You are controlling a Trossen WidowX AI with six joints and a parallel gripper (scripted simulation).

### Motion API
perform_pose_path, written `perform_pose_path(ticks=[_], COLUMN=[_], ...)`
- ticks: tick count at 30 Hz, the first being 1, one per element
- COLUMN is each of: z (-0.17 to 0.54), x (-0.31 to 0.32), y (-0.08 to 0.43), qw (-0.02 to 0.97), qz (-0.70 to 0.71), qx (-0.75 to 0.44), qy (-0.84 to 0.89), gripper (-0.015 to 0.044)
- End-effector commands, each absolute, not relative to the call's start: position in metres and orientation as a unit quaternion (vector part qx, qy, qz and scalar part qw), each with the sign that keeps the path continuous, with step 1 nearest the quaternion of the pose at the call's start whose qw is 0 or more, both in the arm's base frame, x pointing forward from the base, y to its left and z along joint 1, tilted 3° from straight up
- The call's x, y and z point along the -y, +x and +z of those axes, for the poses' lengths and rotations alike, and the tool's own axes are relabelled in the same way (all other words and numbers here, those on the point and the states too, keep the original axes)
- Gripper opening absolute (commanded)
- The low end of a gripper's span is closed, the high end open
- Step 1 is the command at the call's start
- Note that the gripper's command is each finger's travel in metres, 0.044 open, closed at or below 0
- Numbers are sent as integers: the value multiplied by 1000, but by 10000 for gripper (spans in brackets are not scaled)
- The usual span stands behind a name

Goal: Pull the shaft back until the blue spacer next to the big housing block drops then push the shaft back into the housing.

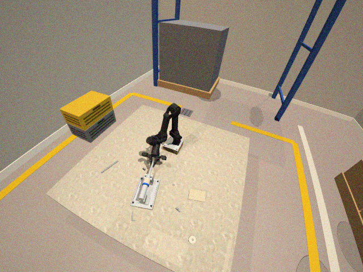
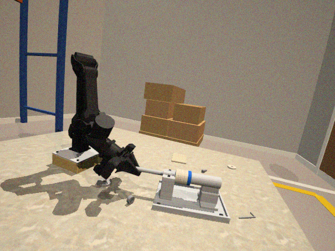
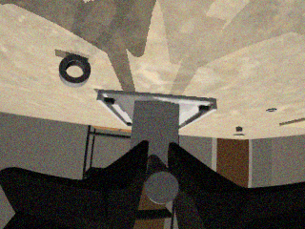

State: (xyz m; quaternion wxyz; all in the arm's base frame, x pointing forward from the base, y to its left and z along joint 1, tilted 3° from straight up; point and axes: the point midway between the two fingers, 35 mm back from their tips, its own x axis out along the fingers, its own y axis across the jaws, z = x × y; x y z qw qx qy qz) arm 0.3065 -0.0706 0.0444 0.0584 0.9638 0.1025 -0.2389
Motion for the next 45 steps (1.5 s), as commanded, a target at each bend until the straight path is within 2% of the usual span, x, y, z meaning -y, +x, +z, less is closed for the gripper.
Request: perform_pose_path(ticks=[1, 45], z=[44, 44], x=[71, 72], y=[306, 300], qw=[59, 59], qz=[-239, -239], qx=[-103, -103], qy=[964, 964], gripper=[0, 0])
